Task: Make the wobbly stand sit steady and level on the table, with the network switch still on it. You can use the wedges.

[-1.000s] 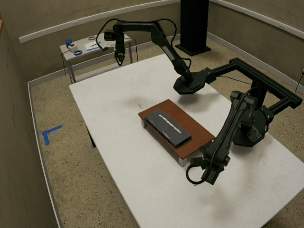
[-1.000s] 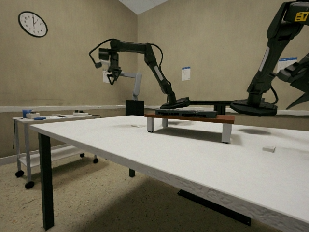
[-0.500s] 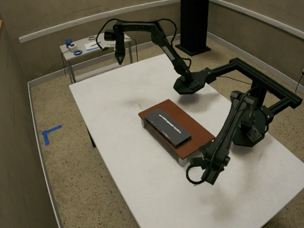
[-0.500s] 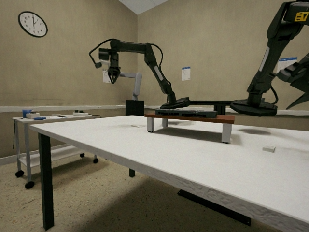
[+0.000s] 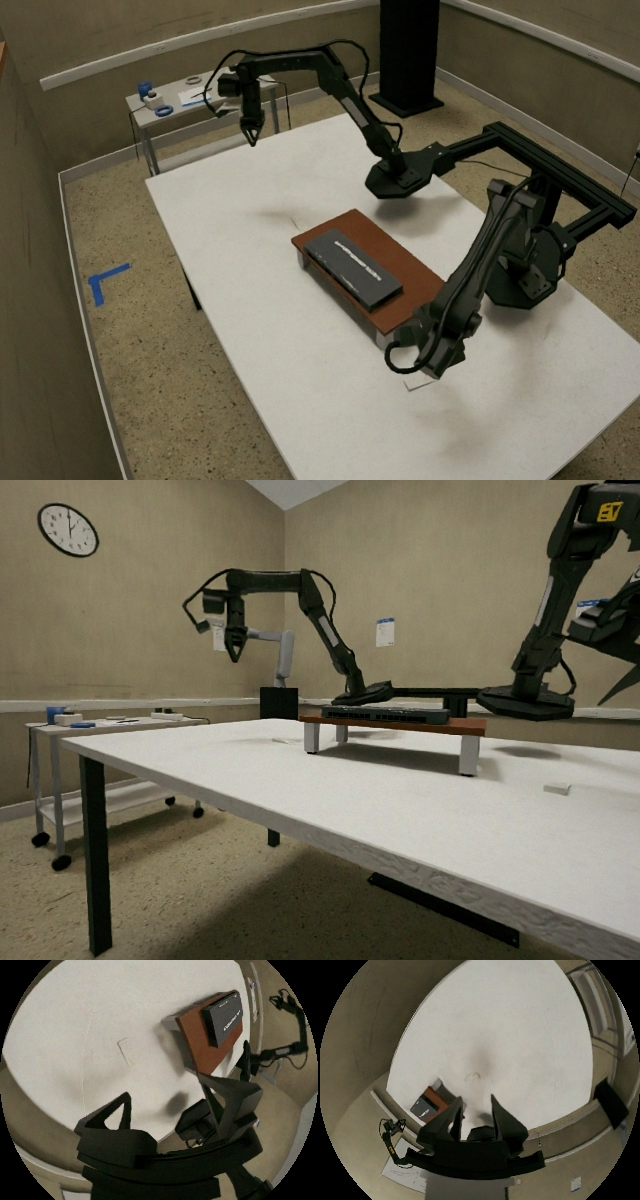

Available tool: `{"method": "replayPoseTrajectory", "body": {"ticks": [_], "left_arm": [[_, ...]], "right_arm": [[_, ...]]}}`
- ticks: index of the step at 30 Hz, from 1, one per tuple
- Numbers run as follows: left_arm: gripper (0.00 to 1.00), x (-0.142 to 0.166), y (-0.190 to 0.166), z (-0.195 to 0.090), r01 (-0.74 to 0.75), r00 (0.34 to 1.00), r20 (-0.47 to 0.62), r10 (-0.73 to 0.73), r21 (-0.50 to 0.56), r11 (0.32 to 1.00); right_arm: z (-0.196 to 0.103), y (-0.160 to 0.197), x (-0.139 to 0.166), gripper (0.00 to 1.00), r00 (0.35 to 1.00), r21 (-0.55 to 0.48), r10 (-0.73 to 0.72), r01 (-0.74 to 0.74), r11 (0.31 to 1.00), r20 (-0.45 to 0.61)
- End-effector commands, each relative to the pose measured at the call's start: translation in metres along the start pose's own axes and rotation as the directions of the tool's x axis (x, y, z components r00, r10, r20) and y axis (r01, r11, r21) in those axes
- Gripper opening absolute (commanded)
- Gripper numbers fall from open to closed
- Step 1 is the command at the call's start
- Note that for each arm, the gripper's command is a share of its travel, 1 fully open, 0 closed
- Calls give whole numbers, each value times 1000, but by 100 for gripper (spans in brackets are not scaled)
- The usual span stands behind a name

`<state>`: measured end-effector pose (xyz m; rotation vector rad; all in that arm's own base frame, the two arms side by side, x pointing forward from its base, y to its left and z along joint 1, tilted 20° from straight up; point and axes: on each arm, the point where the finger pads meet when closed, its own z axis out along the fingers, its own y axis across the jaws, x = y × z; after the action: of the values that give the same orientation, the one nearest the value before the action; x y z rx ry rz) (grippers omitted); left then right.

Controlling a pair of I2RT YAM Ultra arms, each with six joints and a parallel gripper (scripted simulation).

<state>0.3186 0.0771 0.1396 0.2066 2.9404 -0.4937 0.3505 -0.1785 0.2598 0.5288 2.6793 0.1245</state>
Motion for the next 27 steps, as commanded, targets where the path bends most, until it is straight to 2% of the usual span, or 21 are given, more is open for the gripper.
{"method": "replayPoseTrajectory", "body": {"ticks": [1,2,3,4,7,12,16,17,19,21,23,24,27], "left_arm": [[100,-34,6,-14,-32,985,165,58,-157,987],[100,-42,5,-18,-33,977,203,73,-190,981],[100,-27,9,-5,-16,990,138,37,-154,988],[100,-31,0,-13,-41,985,161,67,-160,986],[100,-34,1,-13,-40,983,171,69,-169,985],[100,-67,-7,-37,-44,931,336,144,-287,957],[100,-98,-21,-68,-10,850,487,202,-369,930],[100,-96,-20,-64,4,841,502,203,-381,925],[100,-106,-32,-80,11,790,565,238,-402,916],[100,-118,-46,-103,38,713,647,271,-422,906],[100,-118,-46,-103,38,713,647,271,-422,906],[100,-123,-54,-115,59,660,695,287,-428,902],[100,-129,-70,-136,92,561,769,307,-427,900]], "right_arm": [[6,4,-12,43,985,39,138,-143,989,104],[14,5,-13,43,978,41,179,-184,982,108],[-4,5,-14,43,981,41,136,-143,989,138],[15,7,-6,43,988,37,137,-140,989,76],[16,7,-7,43,985,38,151,-154,987,82],[52,11,-3,43,947,50,310,-315,948,87],[81,17,3,43,874,50,468,-477,877,130],[75,17,0,43,865,42,475,-487,872,163],[94,21,10,43,840,51,523,-534,844,144],[114,24,21,43,788,55,596,-609,791,152],[114,24,21,43,788,55,596,-609,791,152],[123,26,25,43,756,50,634,-648,760,162],[140,30,36,43,682,31,707,-724,690,188]]}}
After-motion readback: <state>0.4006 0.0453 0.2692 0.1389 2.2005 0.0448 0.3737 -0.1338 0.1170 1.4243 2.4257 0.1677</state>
